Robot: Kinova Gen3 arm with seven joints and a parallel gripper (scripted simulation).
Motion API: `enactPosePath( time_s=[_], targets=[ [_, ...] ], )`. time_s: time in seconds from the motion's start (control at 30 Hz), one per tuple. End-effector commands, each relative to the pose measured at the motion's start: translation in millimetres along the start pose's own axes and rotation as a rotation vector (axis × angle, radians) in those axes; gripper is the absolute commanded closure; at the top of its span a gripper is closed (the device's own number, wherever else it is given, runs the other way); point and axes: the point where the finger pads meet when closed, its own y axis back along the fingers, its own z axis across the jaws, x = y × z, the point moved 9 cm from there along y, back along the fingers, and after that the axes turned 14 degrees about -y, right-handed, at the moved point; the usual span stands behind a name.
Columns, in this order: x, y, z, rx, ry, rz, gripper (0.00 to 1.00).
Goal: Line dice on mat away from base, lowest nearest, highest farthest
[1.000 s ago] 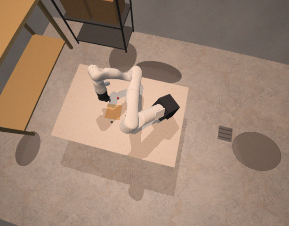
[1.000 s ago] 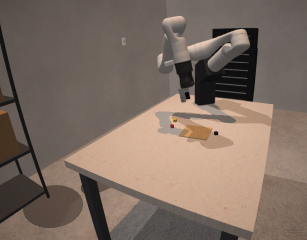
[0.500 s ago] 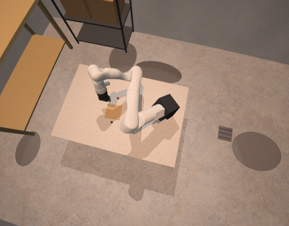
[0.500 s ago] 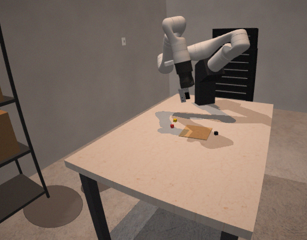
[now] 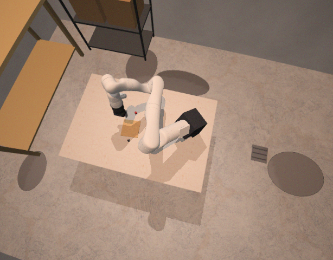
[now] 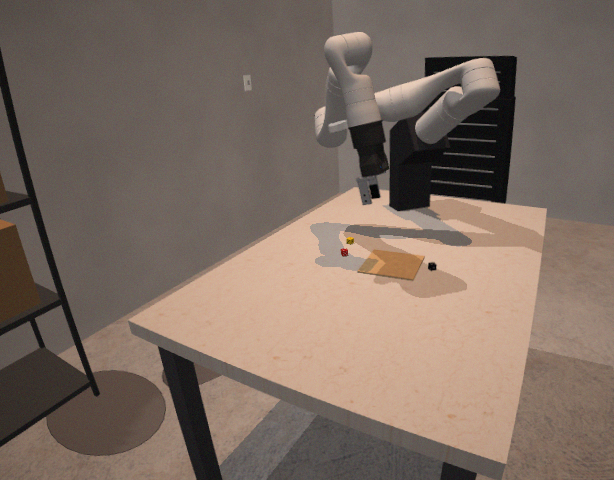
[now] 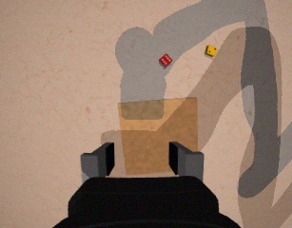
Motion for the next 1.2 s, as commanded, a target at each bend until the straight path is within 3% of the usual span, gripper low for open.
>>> enactPosePath(
  time_s=[0.0, 1.17],
  targets=[
    [30.9, -5.7, 27.1, 0.019, -0.024, 0.066, 0.0],
    [36.9, -6.4, 33.1, 0.022, -0.023, 0.084, 0.0]
  ],
)
